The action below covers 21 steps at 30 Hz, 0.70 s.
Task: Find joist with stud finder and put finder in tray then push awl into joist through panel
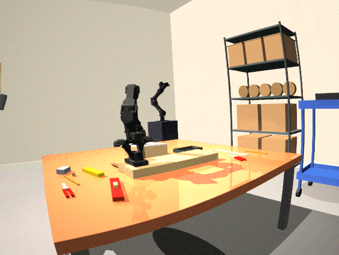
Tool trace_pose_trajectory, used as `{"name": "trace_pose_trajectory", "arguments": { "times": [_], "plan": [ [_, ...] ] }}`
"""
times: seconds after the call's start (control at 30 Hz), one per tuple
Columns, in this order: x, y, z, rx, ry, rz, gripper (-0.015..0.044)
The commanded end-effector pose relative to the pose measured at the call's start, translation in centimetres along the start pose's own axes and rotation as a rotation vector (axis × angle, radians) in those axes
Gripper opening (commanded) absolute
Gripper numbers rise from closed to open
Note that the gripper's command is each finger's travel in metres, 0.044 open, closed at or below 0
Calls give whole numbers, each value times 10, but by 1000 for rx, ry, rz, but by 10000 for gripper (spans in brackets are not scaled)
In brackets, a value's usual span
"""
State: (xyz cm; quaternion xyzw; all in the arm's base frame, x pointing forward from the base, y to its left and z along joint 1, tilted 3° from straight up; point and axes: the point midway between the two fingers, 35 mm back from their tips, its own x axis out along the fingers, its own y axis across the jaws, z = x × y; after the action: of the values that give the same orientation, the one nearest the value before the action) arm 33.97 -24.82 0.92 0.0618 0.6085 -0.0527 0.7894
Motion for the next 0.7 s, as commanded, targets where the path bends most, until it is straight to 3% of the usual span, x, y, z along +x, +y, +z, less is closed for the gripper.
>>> {"name": "trace_pose_trajectory", "arguments": {
  "times": [0.0,0.67],
  "plan": [
    [0,0,0,0,0,0,0],
    [-98,-3,24,2,0,-12,0]
  ]
}}
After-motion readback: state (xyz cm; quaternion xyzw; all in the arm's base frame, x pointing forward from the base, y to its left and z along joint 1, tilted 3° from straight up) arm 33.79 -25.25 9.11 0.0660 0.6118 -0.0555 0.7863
